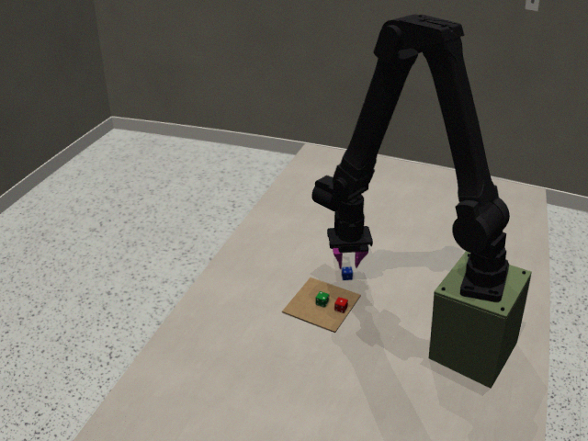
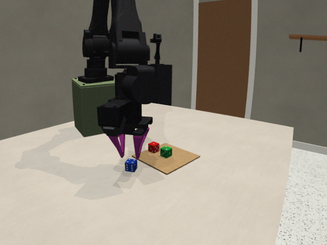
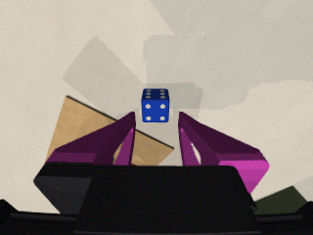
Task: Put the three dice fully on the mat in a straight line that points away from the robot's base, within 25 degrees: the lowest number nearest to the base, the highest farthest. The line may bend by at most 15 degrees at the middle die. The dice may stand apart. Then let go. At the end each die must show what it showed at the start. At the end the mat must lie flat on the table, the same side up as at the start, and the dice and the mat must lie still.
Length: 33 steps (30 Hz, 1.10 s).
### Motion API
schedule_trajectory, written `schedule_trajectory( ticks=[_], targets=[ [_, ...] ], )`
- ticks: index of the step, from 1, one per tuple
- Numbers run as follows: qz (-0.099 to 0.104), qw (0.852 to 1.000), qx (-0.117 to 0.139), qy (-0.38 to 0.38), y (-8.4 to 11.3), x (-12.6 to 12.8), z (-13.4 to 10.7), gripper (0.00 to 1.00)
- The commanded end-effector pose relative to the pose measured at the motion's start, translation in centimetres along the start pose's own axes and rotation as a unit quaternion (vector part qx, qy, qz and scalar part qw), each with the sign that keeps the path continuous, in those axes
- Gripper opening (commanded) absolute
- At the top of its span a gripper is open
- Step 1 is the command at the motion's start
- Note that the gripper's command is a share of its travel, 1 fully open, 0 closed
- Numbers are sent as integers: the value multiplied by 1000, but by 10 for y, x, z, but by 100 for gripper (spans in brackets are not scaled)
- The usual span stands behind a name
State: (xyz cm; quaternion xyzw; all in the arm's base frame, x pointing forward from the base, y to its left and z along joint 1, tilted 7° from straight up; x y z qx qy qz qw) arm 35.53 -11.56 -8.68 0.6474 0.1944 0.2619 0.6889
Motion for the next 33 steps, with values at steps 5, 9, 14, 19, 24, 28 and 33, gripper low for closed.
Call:
schedule_trajectory(
  ticks=[5,9,14,19,24,28,33],
  targets=[
    [9,1000,-11,1,2,12,9,39],
    [10,1000,-11,2,2,13,10,39],
    [7,1000,-8,1,0,12,8,39],
    [7,1000,-7,1,0,11,7,39],
    [7,1000,-7,1,0,11,7,39],
    [7,1000,-7,1,0,11,7,39],
    [7,1000,-7,1,0,11,7,39]
  ],
)
Point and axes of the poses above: the point where the finger pads meet when closed, its own y axis back along the fingers, its own x axis across the jaws, z = x × y, the point moved 3 cm from there along y, back along the fingers, and after that the axes turned 7 degrees about y, right-handed, at the moved point
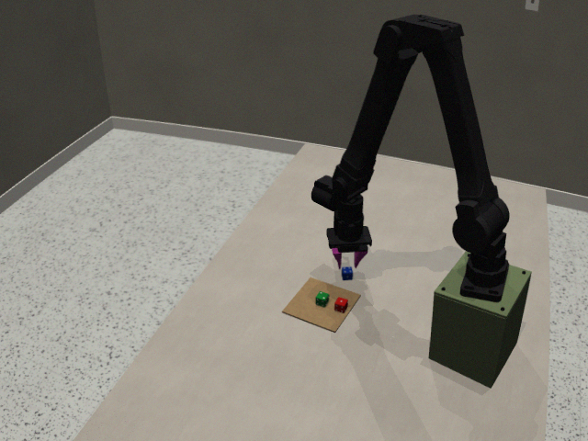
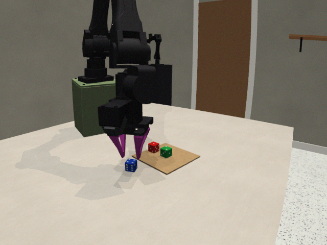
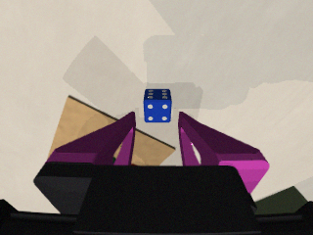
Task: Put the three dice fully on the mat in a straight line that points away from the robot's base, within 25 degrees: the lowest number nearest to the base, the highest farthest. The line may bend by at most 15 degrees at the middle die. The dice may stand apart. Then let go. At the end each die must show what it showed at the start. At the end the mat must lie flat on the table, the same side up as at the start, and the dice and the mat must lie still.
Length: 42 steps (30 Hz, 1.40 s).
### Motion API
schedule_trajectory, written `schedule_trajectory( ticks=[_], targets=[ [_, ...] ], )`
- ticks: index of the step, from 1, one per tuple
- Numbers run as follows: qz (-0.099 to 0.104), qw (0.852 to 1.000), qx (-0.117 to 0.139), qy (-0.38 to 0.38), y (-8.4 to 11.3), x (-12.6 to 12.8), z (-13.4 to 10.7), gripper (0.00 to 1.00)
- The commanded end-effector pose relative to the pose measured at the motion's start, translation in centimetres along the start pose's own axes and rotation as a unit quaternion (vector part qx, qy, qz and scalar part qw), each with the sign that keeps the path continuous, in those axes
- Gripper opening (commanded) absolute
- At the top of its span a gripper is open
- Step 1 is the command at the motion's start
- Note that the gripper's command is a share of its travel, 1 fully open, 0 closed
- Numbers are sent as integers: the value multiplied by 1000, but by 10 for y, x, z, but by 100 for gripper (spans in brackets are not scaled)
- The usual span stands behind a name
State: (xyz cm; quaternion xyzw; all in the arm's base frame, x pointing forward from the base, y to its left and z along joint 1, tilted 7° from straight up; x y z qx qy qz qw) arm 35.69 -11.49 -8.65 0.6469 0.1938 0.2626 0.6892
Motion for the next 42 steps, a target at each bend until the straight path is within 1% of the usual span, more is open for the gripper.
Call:
schedule_trajectory(
  ticks=[1,42],
  targets=[
    [6,1000,-6,1,0,10,7,39],
    [6,1000,-7,1,0,7,4,39]
  ],
)
Point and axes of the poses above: the point where the finger pads meet when closed, its own y axis back along the fingers, its own x axis across the jaws, z = x × y, the point moved 3 cm from there along y, back along the fingers, and after that the axes turned 7 degrees about y, right-handed, at the moved point
